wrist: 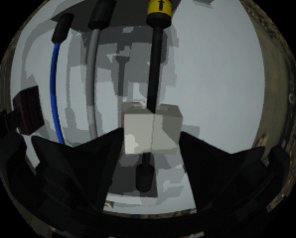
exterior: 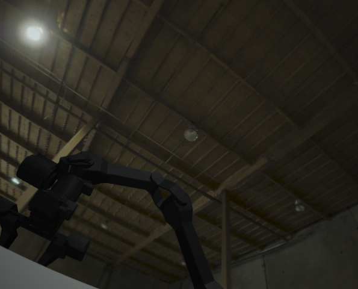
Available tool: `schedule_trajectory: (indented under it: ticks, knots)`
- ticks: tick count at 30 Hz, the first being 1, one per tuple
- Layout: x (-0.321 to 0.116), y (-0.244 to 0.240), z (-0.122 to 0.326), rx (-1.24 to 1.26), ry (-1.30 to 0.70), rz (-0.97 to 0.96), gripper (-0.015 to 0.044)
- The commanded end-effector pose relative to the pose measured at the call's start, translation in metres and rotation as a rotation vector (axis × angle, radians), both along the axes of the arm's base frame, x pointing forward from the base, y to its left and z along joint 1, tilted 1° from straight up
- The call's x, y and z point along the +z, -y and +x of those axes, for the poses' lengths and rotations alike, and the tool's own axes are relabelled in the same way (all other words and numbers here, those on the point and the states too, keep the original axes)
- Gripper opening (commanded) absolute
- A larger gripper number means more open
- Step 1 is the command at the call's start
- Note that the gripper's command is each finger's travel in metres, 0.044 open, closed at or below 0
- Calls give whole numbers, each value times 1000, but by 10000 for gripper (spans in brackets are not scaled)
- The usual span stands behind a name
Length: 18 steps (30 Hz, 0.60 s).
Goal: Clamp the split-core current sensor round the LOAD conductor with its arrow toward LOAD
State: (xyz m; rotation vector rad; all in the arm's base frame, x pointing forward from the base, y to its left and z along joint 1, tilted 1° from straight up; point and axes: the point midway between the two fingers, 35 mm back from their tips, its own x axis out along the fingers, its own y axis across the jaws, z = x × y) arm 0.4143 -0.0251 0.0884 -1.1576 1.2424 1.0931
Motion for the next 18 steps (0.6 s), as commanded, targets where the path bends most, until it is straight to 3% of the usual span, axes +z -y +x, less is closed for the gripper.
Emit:
schedule_trajectory:
  ticks: [1, 9, 18]
  knots:
    - [0, 0, 0, 0, -1, 0, 0]
    - [0, 0, 0, 0, -1, 0, 0]
    - [0, 0, 0, 0, -1, 0, 236]
